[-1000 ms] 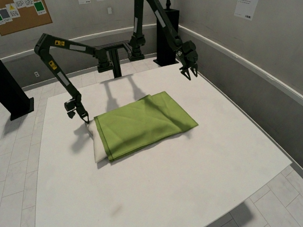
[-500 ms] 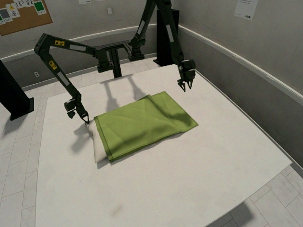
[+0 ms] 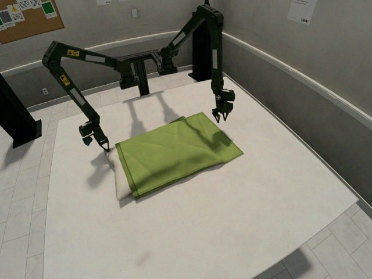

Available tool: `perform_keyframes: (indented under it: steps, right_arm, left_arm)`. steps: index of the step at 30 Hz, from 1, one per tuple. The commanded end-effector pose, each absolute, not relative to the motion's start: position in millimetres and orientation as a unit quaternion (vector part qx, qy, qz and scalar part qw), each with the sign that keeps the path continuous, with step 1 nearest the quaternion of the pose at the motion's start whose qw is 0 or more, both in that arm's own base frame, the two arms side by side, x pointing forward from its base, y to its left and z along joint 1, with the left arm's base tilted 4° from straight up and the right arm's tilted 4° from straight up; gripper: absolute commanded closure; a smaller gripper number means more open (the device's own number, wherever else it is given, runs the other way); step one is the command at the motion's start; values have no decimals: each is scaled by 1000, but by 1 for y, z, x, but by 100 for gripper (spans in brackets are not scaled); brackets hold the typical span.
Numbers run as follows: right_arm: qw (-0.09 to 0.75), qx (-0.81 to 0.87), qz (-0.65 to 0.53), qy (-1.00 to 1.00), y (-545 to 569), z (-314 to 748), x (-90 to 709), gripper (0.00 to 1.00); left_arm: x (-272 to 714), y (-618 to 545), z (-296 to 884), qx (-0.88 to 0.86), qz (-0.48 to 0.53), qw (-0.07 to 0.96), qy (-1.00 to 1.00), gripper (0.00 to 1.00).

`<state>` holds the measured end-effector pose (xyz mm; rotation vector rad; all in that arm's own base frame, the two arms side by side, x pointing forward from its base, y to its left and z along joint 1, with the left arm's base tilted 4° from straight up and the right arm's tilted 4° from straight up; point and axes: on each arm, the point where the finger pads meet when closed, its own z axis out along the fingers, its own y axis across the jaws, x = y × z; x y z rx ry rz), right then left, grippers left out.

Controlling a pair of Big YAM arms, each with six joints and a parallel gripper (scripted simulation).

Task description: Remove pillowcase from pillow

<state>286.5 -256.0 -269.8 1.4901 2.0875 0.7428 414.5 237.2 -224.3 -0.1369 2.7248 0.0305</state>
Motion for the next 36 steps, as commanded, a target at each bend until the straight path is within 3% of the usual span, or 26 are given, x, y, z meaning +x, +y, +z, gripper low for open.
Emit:
perform_keyframes:
  steps: [1,8,36]
  right_arm:
    - [213,549,280,758,-237,-277,280,98]
    - [213,549,280,758,-237,-277,280,98]
    - [213,549,280,758,-237,-277,280,98]
  left_arm:
    - [430,255,-233,-41,22,223,974,40]
    - [400,232,-254,-58,-5,185,981,40]
    - [418,247,-291,-49,10,206,977,40]
